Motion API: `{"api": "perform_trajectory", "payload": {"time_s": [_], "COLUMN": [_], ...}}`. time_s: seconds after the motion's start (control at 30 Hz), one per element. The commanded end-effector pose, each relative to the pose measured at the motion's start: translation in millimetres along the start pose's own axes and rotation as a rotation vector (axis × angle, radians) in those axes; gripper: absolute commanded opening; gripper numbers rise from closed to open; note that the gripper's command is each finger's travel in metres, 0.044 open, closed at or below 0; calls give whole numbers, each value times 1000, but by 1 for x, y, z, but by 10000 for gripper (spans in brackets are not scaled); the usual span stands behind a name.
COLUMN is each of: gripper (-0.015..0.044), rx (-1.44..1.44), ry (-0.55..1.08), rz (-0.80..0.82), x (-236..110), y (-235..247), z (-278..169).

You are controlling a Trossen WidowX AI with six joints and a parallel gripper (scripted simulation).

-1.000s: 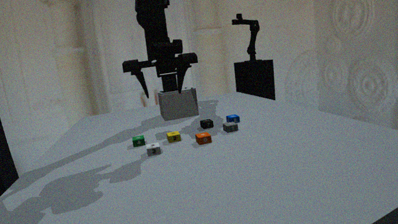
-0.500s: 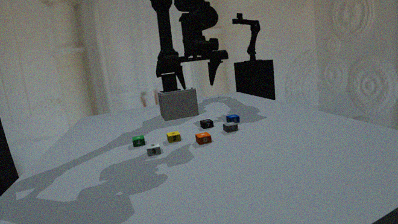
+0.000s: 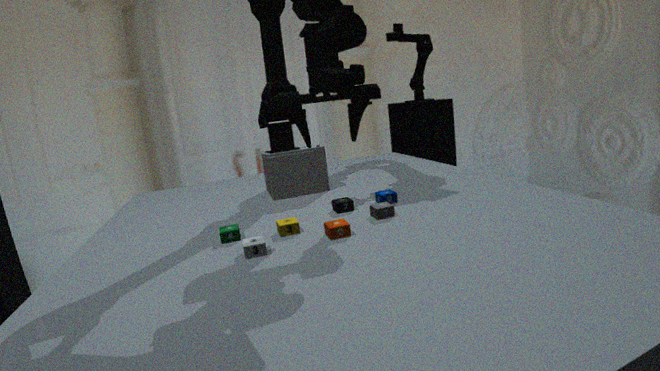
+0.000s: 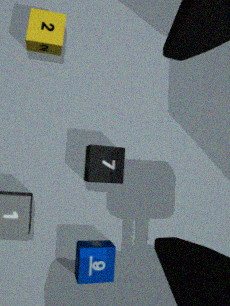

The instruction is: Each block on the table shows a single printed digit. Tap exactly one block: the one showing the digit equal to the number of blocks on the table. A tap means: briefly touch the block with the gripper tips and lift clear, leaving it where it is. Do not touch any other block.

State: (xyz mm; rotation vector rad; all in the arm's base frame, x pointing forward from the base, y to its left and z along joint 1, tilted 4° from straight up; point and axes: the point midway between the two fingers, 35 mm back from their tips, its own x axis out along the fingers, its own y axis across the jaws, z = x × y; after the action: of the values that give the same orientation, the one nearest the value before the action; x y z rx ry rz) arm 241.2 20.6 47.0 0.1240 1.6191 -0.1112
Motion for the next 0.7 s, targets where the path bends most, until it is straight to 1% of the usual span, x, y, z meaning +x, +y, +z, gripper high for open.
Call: {"api": "perform_trajectory", "payload": {"time_s": [0.0, 0.13, 0.17, 0.2, 0.3, 0.33, 0.6, 0.63, 0.67], "gripper": [400, 400, 374, 348, 269, 242, 32, 20, 20], "rx": [5, 5, 5, 5, 5, 5, 5, 5, 5], "ry": [-2, -2, -2, -2, -1, -1, -1, -1, -1], "rz": [4, 4, 4, 4, 4, 4, 4, 4, 4], "x": [0, 0, 3, 14, 69, 78, 81, 81, 81], "y": [1, 1, 1, 1, 1, 1, 1, 1, 1], "z": [0, 0, 1, 2, 2, 0, 0, 0, 0]}}
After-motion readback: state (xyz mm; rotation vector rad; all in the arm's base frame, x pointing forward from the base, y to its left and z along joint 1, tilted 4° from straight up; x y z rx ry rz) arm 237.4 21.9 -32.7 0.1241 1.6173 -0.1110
